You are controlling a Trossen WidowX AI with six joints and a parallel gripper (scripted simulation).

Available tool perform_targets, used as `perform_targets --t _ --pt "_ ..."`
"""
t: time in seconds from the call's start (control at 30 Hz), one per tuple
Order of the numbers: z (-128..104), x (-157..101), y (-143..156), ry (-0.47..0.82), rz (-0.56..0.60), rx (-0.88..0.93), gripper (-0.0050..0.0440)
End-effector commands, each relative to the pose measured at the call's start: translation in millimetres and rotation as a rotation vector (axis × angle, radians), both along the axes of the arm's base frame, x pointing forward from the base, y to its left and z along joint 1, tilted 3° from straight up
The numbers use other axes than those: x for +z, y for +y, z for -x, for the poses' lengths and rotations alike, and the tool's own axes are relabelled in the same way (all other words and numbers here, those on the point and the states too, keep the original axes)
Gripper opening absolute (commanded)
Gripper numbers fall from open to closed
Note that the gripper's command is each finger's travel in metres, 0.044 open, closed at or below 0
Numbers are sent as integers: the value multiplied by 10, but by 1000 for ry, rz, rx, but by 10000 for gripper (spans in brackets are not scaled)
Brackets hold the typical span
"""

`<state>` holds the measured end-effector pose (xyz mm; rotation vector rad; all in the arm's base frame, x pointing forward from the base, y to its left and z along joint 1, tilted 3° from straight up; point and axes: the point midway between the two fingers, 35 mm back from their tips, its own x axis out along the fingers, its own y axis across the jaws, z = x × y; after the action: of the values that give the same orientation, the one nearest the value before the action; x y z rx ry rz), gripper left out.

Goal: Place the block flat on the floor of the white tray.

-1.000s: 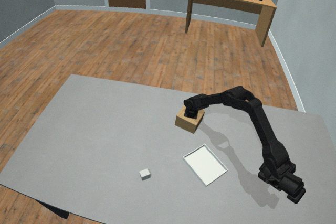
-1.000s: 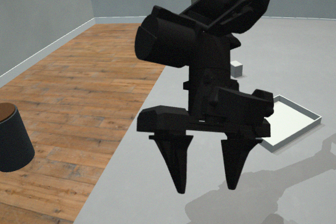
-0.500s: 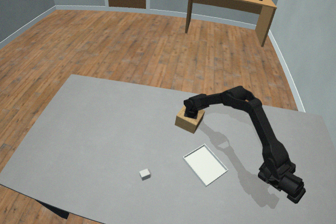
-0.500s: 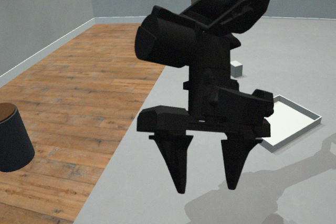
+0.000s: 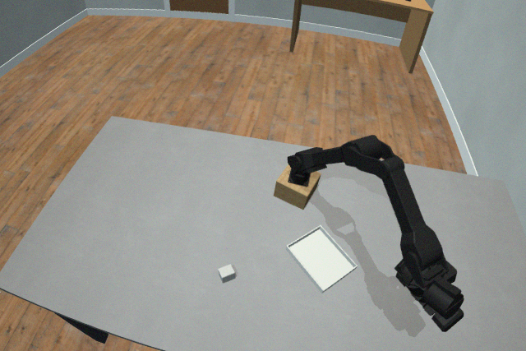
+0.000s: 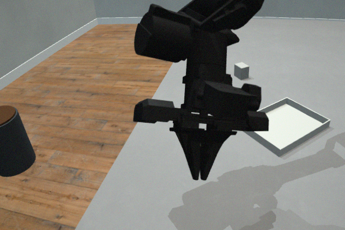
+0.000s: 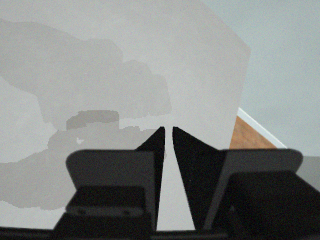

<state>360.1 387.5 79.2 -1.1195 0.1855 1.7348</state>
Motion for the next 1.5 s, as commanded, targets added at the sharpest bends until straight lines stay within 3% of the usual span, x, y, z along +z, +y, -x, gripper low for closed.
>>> perform_targets --t 0.0,0.13,0.6,0.7,0.73,1.03,1.17,1.23,1.47 --pt "-201 140 -264 30 13 -134 0" --pt "-281 113 -399 65 31 -205 0" --pt "-716 -78 -1472 324 133 -747 0" --pt "-730 -87 -1527 337 137 -774 0" --pt "-771 -116 -1709 378 149 -865 0" --pt "-851 -210 -2340 520 179 -1180 0" --pt "-856 -251 -2633 584 187 -1328 0" --pt "-856 -251 -2633 584 187 -1328 0" --pt "-811 -323 -3181 704 195 -1612 0"
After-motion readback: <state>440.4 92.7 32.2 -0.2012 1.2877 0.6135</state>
